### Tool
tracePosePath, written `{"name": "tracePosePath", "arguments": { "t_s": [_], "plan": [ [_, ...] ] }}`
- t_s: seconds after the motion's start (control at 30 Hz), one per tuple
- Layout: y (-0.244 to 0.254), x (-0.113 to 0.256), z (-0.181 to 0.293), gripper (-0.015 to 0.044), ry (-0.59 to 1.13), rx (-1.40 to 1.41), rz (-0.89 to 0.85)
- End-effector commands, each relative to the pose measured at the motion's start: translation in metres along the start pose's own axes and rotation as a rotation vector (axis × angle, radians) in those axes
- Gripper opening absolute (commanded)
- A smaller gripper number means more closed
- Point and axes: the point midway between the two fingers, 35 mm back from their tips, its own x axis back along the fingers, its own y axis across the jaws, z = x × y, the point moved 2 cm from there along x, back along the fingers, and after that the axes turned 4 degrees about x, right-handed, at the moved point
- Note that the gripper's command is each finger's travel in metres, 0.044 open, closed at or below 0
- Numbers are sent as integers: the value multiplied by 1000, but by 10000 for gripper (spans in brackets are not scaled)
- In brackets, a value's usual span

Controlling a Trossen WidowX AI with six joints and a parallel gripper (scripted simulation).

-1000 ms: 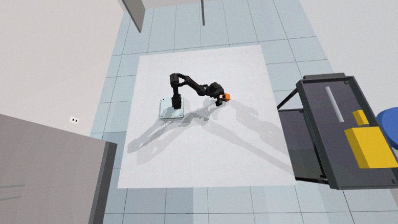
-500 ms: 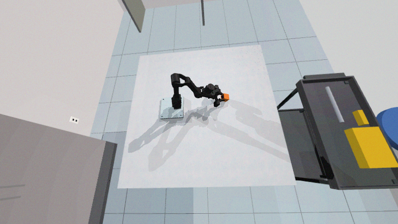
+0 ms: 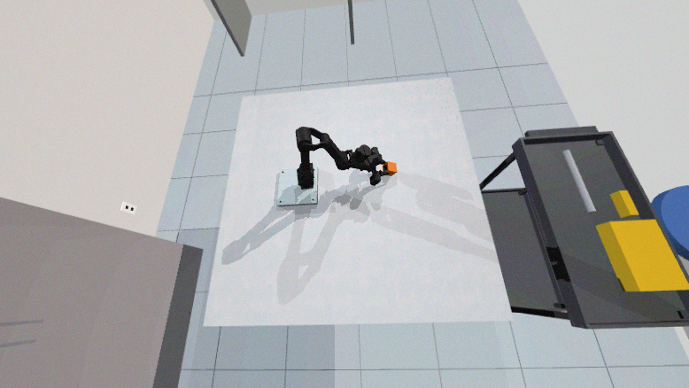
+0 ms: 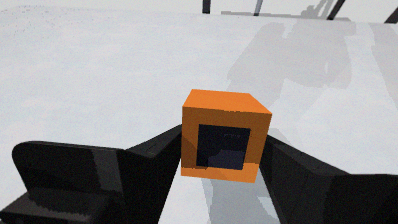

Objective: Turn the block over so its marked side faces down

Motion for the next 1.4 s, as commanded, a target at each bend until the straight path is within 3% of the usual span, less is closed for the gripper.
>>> {"name": "tracePosePath", "arguments": {
  "t_s": [0.0,0.4,1.37],
  "plan": [
    [0,0,-1,131,-6,4,4],
    [0,0,-1,440,-6,4,4],
    [0,0,-1,440,-6,4,4]
  ]
}}
